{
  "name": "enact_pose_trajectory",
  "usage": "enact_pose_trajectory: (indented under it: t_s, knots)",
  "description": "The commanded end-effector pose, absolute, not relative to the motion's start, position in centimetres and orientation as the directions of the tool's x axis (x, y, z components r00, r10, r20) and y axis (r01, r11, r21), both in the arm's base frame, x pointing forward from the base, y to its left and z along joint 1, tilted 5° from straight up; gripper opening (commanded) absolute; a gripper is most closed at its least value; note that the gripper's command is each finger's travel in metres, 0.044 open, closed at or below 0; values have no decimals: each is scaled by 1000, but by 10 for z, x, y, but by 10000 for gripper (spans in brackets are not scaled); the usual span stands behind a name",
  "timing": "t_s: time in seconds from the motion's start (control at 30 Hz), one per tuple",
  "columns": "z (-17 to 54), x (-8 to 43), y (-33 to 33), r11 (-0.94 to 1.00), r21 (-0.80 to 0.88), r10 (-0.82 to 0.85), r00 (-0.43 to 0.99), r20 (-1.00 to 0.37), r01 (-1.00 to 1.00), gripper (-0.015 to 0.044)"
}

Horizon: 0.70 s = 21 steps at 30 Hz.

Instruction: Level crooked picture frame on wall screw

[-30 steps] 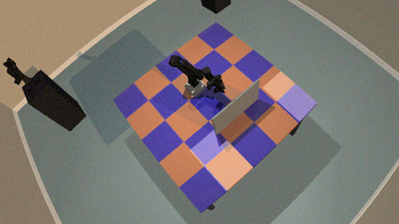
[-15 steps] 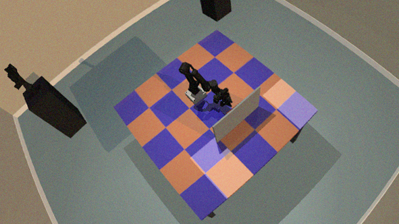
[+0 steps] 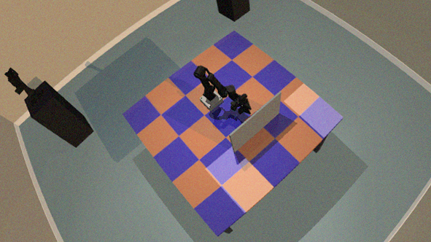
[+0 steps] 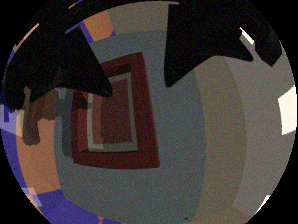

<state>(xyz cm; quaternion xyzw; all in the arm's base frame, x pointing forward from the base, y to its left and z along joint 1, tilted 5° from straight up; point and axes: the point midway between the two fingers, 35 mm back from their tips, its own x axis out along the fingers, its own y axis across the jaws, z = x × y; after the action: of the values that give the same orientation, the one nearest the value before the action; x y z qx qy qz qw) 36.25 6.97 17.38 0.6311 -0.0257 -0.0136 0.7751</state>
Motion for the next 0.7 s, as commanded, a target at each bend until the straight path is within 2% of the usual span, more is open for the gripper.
enact_pose_trajectory:
  t_s: [0.0,0.67]
  knots:
    - [174,368,70,196,981,-50,998,23,-13,260]
    - [175,399,68,196,980,-50,998,26,-15,260]
